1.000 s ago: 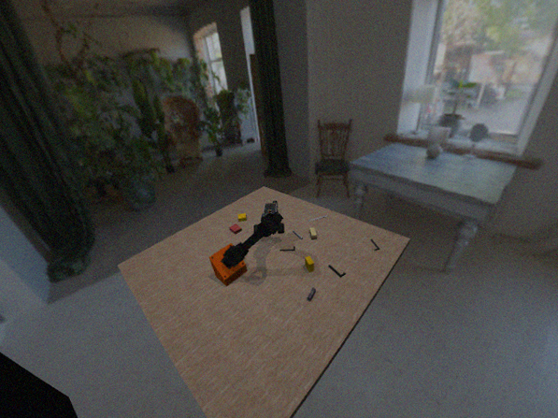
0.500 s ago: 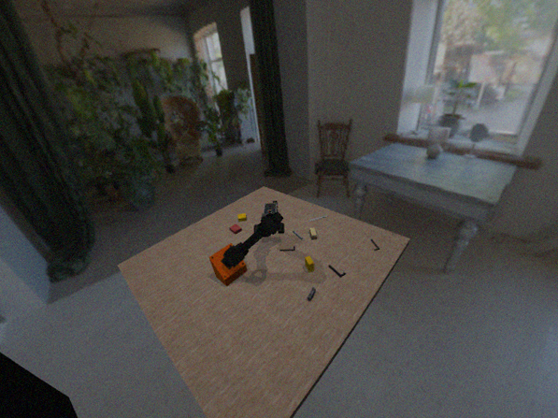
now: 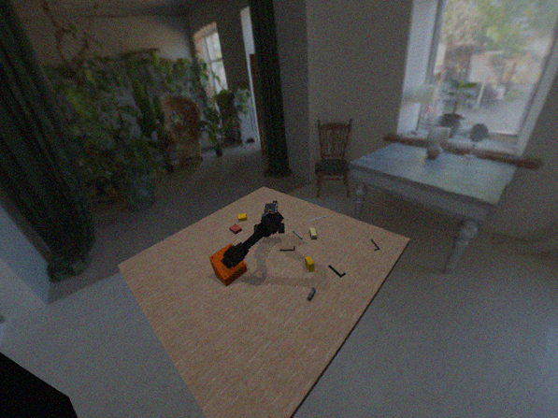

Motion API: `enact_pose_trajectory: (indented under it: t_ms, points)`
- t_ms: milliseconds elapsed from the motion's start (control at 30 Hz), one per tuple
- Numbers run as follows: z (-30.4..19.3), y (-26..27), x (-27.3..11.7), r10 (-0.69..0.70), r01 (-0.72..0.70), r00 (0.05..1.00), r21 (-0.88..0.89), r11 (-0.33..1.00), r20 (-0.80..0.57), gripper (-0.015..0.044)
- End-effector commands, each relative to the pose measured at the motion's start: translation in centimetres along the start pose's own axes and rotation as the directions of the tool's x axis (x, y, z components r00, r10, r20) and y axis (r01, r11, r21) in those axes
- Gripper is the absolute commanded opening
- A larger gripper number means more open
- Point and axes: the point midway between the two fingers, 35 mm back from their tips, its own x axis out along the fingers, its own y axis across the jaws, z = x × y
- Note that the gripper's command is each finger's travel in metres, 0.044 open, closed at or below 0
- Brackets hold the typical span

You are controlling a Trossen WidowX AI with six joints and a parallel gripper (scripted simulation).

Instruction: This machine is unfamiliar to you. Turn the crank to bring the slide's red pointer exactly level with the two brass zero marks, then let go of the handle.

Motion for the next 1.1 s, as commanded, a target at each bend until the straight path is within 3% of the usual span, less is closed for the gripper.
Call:
enact_pose_trajectory:
  t_ms: [0, 1067]
  points:
    - [0.29, -0.82, -0.34, -0.022, 0.022, 1.0, 0.004, 1.0, 0.006, 0.0]
    - [0.56, -1.17, -0.68, -0.022, 0.022, 1.0, 0.004, 1.0, 0.007, 0.0]
